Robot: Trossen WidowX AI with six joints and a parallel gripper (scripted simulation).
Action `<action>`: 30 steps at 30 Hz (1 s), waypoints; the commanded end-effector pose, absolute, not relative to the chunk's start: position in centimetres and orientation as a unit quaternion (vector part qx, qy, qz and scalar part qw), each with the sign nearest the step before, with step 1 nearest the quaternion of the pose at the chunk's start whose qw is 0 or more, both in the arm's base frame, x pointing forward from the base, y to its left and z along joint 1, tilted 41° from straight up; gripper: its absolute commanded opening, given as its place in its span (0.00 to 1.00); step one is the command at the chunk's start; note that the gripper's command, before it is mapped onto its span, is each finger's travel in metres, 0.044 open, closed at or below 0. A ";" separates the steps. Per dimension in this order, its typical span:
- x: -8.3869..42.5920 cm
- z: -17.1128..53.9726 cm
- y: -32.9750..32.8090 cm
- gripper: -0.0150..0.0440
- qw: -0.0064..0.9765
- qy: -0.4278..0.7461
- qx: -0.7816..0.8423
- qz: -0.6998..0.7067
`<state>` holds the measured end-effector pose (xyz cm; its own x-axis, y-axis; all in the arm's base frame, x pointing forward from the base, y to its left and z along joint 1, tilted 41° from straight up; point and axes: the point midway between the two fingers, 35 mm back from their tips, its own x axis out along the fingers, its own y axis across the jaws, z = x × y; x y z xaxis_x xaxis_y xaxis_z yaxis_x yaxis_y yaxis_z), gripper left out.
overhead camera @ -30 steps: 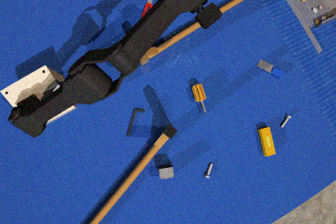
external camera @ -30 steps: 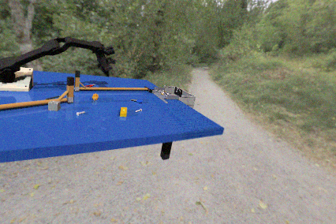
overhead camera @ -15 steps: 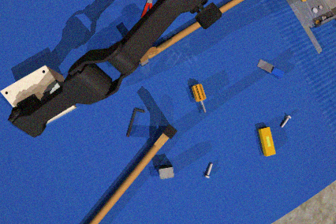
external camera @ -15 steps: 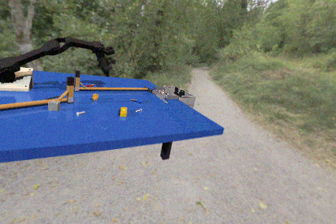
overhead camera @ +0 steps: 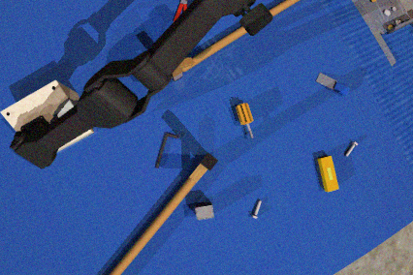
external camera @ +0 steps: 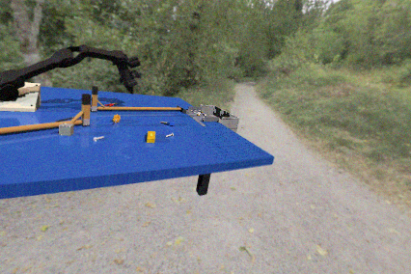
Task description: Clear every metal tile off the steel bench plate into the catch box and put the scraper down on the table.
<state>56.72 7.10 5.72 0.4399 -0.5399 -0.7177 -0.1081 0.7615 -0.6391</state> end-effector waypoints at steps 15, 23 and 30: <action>56.7 5.7 7.1 0.25 0.787 0.511 -0.317 -0.137; 56.7 5.7 7.1 0.25 0.787 0.511 -0.317 -0.137; 56.5 6.9 8.3 0.48 0.794 0.495 -0.326 -0.134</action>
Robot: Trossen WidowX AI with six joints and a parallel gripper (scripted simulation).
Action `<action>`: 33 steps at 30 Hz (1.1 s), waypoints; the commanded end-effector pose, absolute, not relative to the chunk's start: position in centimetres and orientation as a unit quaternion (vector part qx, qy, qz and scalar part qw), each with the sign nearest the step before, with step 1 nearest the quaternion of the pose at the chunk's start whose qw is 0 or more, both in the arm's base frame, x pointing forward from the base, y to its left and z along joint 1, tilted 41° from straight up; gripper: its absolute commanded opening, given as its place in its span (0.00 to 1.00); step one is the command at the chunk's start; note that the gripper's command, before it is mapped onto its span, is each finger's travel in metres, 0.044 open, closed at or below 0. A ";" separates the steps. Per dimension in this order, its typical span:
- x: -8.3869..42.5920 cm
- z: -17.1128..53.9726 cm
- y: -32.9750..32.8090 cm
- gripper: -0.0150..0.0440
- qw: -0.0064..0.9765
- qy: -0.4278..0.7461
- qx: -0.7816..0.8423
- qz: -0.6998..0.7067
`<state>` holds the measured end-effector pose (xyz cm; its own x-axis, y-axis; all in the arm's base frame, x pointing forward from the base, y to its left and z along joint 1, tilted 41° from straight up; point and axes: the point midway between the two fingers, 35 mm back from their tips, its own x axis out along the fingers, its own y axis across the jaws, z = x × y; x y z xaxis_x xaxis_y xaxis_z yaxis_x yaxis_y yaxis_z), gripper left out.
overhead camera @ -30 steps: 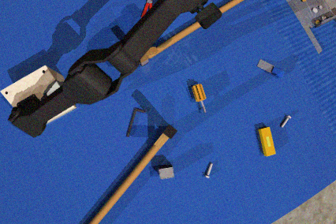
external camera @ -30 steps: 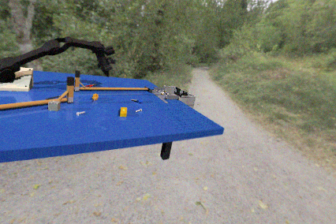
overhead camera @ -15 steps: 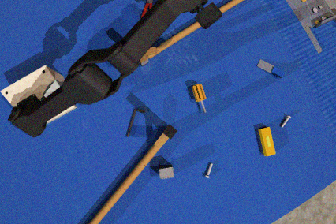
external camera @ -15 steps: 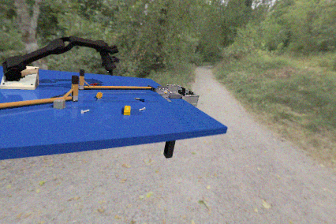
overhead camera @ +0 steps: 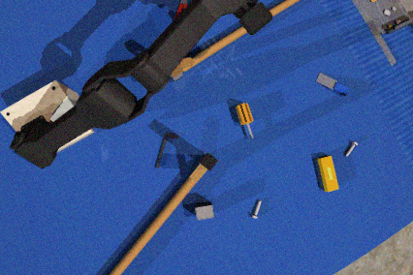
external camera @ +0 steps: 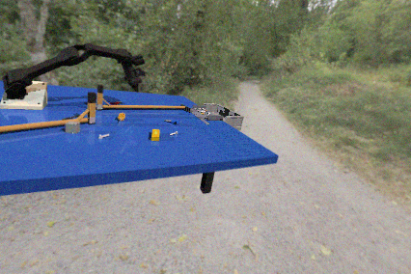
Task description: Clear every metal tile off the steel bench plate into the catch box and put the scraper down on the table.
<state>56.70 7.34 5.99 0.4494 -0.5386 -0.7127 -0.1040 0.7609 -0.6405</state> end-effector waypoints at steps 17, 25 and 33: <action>54.2 12.3 13.9 1.00 0.824 0.417 -0.363 -0.121; 52.6 14.7 16.2 1.00 0.837 0.380 -0.375 -0.116; 50.7 16.9 18.3 1.00 0.849 0.344 -0.385 -0.111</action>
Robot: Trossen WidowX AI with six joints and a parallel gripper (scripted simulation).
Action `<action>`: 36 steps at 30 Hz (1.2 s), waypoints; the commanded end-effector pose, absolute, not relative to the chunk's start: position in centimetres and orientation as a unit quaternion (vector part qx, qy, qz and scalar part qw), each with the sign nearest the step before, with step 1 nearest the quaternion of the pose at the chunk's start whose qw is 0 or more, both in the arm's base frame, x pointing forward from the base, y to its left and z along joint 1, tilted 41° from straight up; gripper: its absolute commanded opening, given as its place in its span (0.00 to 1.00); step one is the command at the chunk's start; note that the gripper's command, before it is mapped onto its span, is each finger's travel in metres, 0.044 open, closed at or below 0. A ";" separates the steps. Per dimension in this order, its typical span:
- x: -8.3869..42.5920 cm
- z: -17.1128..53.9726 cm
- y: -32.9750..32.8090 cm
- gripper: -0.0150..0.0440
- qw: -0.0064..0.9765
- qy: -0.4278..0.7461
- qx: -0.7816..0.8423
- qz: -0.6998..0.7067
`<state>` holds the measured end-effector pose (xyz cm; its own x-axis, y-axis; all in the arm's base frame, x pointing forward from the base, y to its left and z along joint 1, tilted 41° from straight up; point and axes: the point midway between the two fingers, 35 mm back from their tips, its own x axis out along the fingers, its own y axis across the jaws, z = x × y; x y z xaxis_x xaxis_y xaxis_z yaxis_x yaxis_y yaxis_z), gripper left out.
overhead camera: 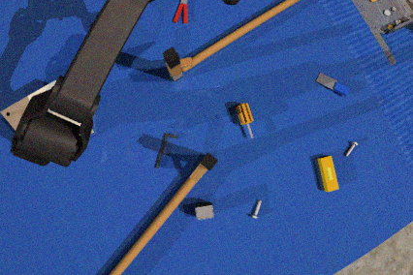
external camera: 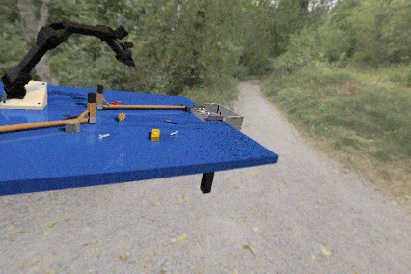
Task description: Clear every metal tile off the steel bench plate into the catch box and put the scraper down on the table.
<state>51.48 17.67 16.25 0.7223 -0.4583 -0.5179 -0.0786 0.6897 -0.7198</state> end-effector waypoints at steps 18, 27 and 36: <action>45.6 21.4 21.9 1.00 0.874 0.266 -0.395 -0.100; 42.7 23.3 23.0 1.00 0.885 0.229 -0.394 -0.094; 39.7 24.9 23.8 1.00 0.896 0.194 -0.390 -0.090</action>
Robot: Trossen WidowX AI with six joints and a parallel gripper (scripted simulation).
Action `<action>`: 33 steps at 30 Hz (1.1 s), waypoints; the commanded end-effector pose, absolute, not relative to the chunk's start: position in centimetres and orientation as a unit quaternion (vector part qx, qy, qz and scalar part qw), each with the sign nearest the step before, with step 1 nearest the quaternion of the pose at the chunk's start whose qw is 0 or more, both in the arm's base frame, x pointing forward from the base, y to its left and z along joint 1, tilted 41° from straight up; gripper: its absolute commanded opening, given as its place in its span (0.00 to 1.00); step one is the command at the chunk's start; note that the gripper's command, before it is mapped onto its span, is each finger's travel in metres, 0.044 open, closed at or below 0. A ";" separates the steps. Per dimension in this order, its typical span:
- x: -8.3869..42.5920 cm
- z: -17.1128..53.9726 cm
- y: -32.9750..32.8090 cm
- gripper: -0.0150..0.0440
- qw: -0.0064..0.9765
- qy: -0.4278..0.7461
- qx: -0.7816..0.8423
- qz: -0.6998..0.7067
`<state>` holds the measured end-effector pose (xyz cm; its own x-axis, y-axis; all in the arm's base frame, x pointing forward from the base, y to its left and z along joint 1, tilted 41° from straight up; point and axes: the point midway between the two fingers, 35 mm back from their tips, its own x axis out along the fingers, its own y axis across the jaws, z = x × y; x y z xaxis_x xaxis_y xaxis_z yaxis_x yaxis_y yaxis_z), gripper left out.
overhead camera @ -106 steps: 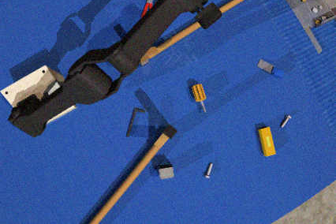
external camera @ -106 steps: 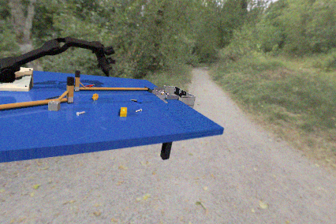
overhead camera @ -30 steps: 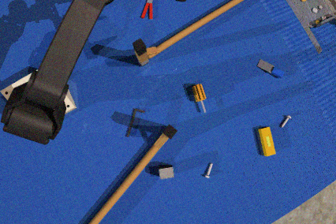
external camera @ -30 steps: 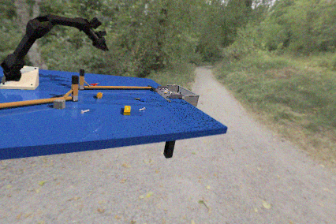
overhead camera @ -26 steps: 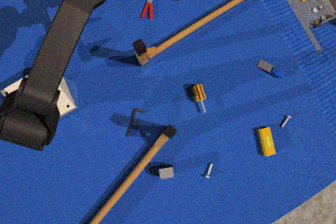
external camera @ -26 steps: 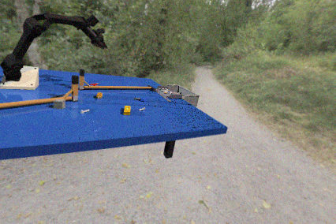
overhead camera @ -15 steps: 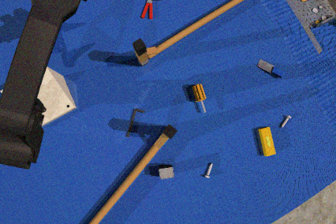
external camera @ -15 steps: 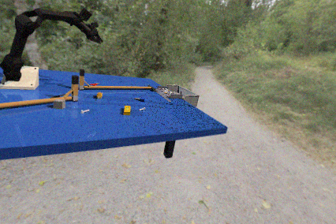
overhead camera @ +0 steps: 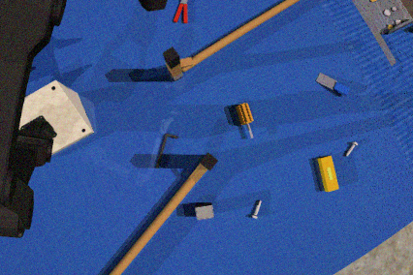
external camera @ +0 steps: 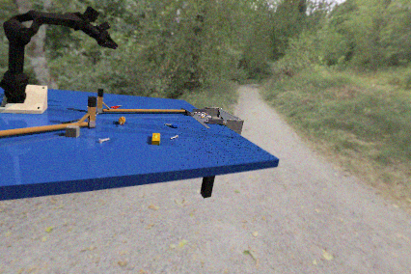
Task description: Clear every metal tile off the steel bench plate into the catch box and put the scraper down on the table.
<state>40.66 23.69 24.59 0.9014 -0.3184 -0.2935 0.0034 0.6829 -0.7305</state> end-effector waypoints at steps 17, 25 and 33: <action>33.9 27.3 24.1 1.00 0.914 0.134 -0.374 -0.080; 31.3 28.0 23.7 1.00 0.922 0.109 -0.363 -0.076; 28.7 28.4 23.1 1.00 0.930 0.086 -0.350 -0.071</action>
<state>29.62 23.46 28.47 0.9728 -0.1973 -0.1217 0.0678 0.7445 -0.6642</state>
